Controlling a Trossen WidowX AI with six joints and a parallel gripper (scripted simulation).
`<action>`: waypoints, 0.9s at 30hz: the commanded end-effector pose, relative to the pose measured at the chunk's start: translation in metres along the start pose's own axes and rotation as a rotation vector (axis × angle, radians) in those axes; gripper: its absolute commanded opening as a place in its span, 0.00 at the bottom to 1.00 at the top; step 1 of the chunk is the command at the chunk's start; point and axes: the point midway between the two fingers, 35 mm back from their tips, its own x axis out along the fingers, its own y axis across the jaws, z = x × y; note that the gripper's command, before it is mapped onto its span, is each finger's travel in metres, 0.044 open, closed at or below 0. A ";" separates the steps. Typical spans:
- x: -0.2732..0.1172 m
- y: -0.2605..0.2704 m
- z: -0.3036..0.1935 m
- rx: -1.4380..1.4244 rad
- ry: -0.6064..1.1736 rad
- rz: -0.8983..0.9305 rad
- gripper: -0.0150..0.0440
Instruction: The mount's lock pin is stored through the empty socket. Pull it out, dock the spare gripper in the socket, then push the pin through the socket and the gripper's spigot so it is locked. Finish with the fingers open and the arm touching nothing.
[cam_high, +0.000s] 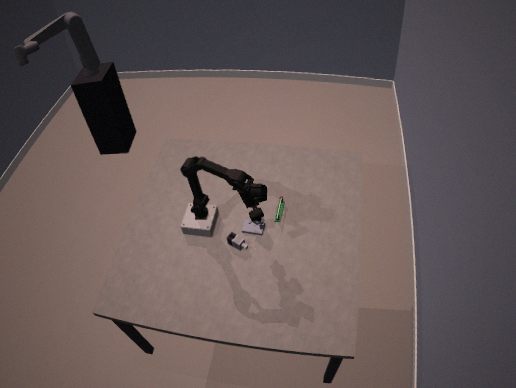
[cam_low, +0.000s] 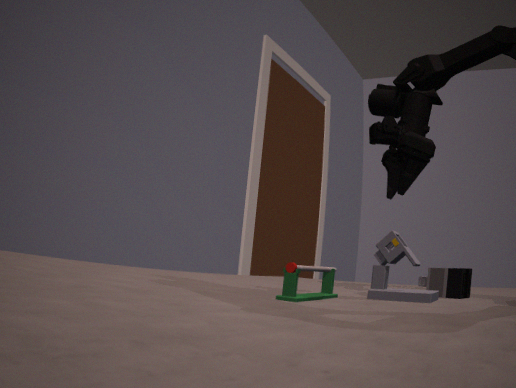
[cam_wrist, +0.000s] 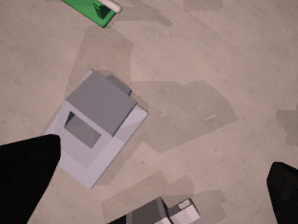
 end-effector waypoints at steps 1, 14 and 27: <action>0.001 -0.010 -0.050 0.334 -0.053 -0.104 1.00; 0.010 -0.013 -0.126 0.875 -0.202 -0.272 1.00; 0.040 -0.013 -0.132 0.875 -0.201 -0.272 1.00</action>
